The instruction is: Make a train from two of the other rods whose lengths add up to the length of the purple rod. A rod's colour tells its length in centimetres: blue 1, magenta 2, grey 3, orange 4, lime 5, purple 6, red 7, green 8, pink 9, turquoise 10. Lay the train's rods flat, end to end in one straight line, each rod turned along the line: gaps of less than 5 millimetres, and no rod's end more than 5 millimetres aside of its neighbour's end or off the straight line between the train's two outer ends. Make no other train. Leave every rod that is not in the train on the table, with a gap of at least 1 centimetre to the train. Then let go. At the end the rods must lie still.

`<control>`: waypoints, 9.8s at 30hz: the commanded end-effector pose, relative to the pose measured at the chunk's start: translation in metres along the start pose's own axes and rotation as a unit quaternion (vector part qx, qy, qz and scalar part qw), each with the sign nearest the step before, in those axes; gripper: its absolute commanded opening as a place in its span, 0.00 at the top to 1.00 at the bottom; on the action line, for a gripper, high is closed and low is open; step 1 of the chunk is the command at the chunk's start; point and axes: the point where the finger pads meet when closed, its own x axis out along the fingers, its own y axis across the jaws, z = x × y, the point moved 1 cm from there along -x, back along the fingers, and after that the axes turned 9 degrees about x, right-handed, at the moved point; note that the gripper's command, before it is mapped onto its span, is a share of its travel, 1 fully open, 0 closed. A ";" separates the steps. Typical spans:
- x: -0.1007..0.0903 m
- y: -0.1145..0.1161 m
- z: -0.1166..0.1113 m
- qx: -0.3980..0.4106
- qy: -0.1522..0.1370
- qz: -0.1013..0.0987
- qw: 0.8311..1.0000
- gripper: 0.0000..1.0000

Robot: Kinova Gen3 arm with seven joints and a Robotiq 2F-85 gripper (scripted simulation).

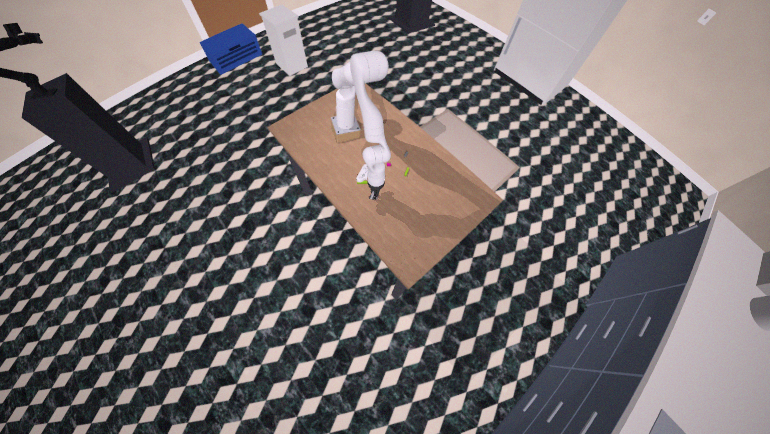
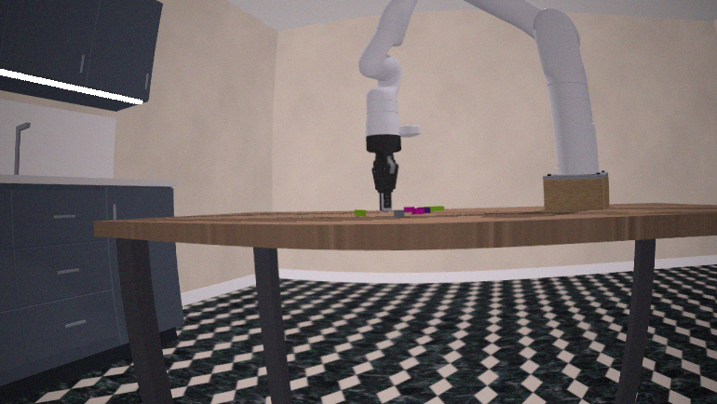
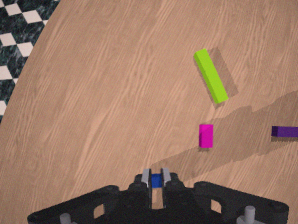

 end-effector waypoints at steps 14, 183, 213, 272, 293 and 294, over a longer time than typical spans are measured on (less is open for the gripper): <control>0.001 -0.001 0.001 -0.009 -0.002 -0.002 1.000 0.76; -0.064 0.045 -0.087 0.915 0.024 0.004 0.402 0.00; -0.066 0.042 -0.099 0.984 0.002 0.001 0.180 0.00; -0.056 0.042 -0.100 0.984 0.002 0.001 0.179 0.76; -0.028 0.042 -0.099 0.984 0.002 0.001 0.179 0.76; -0.026 0.042 -0.099 0.984 0.002 0.001 0.179 0.76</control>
